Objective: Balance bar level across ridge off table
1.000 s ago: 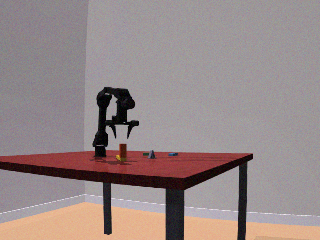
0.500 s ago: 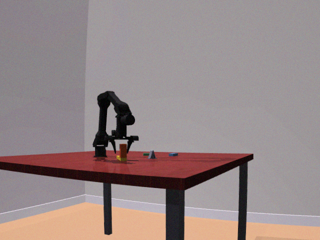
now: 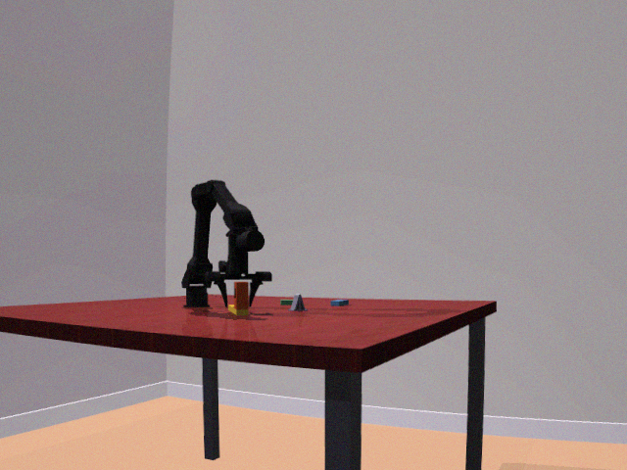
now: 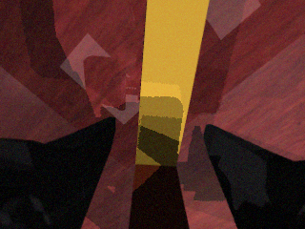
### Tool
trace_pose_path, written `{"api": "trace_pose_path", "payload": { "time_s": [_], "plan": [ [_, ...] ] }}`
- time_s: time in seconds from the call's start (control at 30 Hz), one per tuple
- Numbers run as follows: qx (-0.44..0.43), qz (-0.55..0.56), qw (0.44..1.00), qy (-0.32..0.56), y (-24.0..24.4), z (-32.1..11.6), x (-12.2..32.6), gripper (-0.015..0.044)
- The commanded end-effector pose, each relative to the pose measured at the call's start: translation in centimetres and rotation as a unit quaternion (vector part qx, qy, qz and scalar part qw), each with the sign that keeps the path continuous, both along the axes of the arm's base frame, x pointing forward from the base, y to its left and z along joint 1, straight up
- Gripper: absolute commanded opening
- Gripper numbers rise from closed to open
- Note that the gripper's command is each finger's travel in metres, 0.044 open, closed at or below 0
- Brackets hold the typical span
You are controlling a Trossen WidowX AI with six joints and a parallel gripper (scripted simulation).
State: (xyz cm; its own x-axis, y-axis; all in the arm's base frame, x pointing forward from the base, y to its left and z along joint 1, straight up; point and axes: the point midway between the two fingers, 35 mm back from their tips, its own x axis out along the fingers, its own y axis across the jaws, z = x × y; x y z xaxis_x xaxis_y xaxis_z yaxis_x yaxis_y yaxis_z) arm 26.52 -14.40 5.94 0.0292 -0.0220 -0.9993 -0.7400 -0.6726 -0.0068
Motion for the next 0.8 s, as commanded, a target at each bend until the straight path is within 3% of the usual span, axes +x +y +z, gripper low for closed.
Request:
{"api": "trace_pose_path", "payload": {
  "time_s": [0.0,0.57,0.77],
  "plan": [
    [0.004,-0.002,1.0,0.002,0.15,-0.89,-0.07,0.0315],
    [0.004,-0.002,1.0,0.002,0.15,-1.13,-0.07,0.0315],
    [0.002,0.0,1.0,0.003,0.07,-1.08,-0.12,0.0157]
  ]
}}
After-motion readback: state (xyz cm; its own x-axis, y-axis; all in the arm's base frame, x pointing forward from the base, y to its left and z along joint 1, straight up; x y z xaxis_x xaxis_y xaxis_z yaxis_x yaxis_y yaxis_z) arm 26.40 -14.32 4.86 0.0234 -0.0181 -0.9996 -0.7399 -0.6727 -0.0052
